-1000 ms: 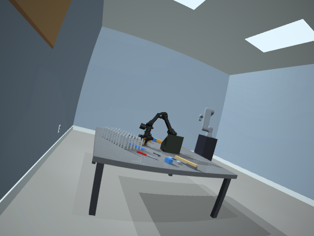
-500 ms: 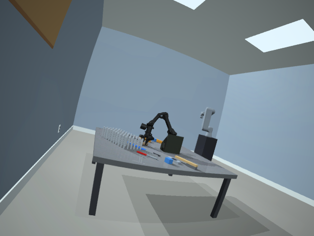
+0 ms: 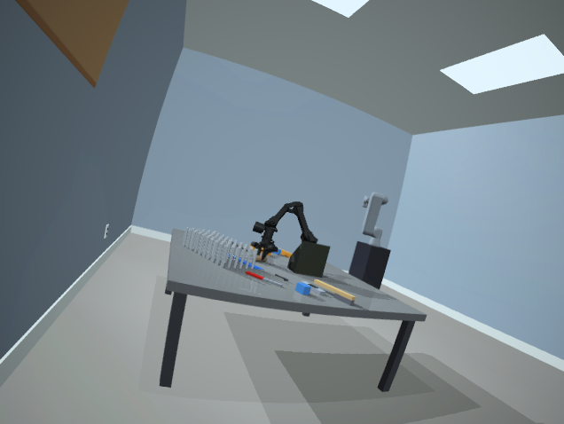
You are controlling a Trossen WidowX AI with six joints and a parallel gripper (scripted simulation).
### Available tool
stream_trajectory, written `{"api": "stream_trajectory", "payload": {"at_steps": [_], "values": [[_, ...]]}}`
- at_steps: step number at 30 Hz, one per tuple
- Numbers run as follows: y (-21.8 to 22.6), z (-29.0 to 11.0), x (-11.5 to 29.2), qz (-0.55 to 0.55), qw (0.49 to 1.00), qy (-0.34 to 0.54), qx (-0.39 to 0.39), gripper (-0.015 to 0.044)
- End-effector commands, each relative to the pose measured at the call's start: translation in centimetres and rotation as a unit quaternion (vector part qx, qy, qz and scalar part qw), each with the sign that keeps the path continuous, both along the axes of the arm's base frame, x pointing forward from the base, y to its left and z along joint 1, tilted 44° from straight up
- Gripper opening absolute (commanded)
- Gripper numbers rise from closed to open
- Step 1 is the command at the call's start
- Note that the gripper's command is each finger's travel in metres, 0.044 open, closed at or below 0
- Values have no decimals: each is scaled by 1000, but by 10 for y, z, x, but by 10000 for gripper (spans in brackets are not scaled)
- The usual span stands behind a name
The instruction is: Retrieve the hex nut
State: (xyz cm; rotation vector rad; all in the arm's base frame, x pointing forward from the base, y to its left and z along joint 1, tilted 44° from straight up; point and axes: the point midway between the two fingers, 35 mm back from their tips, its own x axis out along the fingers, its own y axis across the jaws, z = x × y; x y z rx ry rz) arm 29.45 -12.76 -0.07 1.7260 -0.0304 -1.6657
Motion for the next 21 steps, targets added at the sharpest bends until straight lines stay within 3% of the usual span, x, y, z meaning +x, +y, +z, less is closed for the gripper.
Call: {"api": "stream_trajectory", "payload": {"at_steps": [1, 21], "values": [[0, 1, -3, 2, 1000, -1, 1, 0], [-4, 5, -14, 2, 1000, 0, 1, 0]]}}
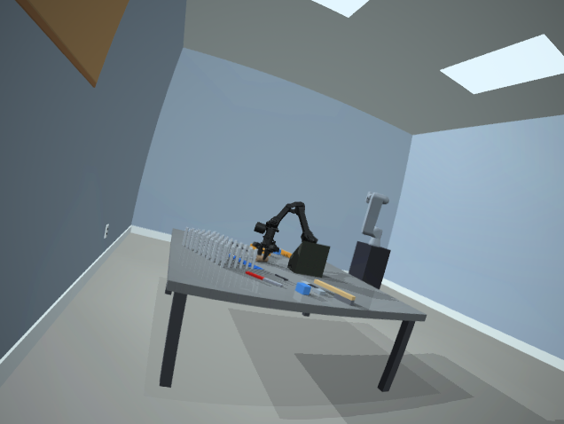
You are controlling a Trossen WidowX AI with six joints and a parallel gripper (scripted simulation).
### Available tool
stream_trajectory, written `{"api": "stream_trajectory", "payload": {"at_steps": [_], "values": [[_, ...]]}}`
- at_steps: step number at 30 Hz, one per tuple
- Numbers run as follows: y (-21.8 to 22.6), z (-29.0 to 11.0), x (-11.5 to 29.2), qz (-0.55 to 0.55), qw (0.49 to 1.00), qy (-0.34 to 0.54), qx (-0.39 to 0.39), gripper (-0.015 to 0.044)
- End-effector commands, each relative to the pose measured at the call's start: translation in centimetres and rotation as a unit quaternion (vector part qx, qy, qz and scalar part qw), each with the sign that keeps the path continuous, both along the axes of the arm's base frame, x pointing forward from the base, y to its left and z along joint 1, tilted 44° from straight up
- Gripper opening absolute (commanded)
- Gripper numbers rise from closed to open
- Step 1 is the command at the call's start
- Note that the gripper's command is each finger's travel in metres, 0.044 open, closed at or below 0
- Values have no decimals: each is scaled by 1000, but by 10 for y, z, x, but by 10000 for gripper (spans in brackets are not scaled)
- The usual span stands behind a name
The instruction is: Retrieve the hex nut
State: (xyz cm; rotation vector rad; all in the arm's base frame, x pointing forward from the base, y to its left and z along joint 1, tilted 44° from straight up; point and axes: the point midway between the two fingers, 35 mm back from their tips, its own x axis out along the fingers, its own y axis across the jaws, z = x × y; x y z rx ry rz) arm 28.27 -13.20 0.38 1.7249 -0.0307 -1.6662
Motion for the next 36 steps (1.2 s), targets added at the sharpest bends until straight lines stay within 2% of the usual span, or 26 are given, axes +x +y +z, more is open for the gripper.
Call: {"api": "stream_trajectory", "payload": {"at_steps": [1, 36], "values": [[0, 1, -3, 2, 1000, -1, 1, 0], [7, 15, -7, 1, 1000, -2, 1, 0]]}}
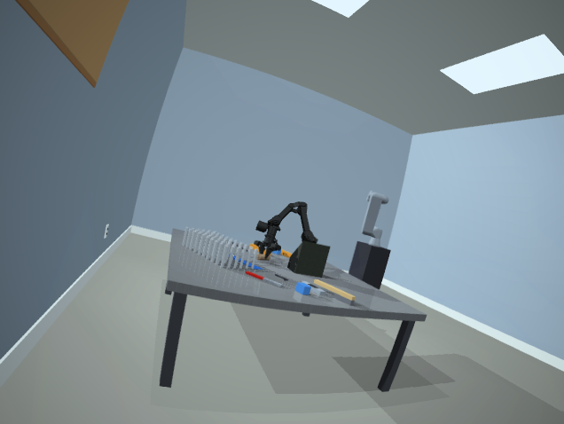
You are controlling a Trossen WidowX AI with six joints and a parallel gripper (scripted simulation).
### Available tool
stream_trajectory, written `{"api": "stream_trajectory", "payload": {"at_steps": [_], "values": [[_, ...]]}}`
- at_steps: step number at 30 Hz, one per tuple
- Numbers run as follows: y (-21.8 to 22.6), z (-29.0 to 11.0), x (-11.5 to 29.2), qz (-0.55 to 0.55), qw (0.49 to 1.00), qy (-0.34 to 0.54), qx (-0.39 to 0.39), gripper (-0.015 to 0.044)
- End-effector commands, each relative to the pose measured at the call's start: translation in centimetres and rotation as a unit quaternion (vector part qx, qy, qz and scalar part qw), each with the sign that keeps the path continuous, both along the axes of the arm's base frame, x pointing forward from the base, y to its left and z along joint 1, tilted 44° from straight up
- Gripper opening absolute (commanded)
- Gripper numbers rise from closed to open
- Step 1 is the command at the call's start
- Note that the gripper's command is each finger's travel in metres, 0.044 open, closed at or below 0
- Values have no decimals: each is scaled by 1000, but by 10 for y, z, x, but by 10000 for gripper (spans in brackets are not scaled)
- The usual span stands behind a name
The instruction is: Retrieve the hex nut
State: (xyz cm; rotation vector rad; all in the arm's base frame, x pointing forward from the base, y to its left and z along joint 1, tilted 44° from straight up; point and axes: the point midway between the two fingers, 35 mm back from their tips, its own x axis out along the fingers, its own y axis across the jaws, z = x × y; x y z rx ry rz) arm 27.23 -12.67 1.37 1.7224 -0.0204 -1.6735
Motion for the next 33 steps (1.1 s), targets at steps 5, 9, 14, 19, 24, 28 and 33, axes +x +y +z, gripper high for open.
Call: {"api": "stream_trajectory", "payload": {"at_steps": [5, 9, 14, 19, 24, 28, 33], "values": [[4, 8, 4, 0, 1000, -6, -2, 0], [3, 11, -3, 0, 1000, -6, -2, 0], [1, 18, -18, 1, 1000, -5, -2, 0], [-1, 24, -34, 2, 1000, -4, -2, 0], [5, 30, -33, 1, 1000, -4, 0, 0], [19, 44, -27, 0, 1000, -4, 3, 0], [38, 63, -21, -1, 1000, -4, 5, 0]]}}
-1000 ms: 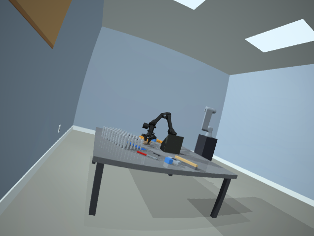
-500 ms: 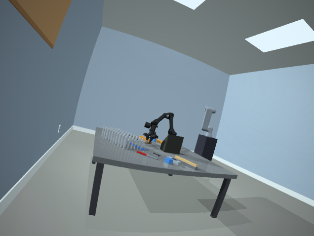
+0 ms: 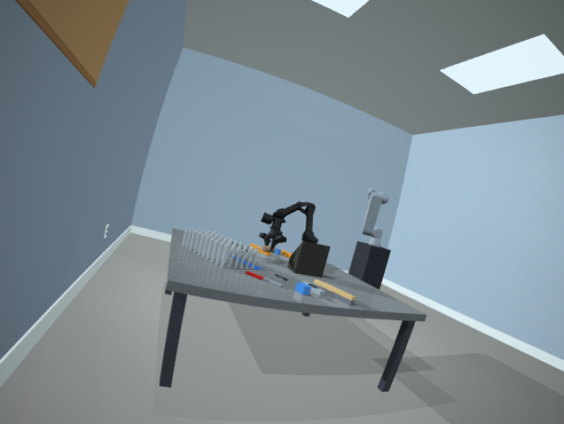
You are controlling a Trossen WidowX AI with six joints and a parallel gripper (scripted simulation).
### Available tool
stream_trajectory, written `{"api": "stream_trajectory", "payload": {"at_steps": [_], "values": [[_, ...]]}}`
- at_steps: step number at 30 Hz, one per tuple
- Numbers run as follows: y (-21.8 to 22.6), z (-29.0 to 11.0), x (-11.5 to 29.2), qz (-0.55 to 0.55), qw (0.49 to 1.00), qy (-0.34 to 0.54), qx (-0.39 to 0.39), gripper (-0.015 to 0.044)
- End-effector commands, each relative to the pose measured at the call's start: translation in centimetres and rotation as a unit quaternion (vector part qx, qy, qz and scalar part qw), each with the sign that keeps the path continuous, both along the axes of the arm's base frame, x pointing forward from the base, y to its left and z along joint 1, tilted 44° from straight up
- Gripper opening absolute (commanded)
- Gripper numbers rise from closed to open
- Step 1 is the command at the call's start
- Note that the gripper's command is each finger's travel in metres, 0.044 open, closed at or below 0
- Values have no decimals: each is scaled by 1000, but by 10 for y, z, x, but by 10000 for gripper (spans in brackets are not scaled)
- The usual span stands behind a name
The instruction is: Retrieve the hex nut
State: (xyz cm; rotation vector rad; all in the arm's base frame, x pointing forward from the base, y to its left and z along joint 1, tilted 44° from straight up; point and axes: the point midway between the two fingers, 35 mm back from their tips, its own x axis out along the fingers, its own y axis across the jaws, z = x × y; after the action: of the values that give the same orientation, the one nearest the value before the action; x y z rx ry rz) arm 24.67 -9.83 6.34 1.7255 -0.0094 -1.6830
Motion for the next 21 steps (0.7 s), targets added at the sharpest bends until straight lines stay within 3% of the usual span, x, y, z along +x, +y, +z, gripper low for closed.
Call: {"api": "stream_trajectory", "payload": {"at_steps": [1, 14, 21], "values": [[14, 17, 5, 0, 1000, -7, 0, 0], [60, 67, 2, 0, 1000, -9, -4, 0], [35, 68, 2, 50, 998, 31, -20, 0]]}}
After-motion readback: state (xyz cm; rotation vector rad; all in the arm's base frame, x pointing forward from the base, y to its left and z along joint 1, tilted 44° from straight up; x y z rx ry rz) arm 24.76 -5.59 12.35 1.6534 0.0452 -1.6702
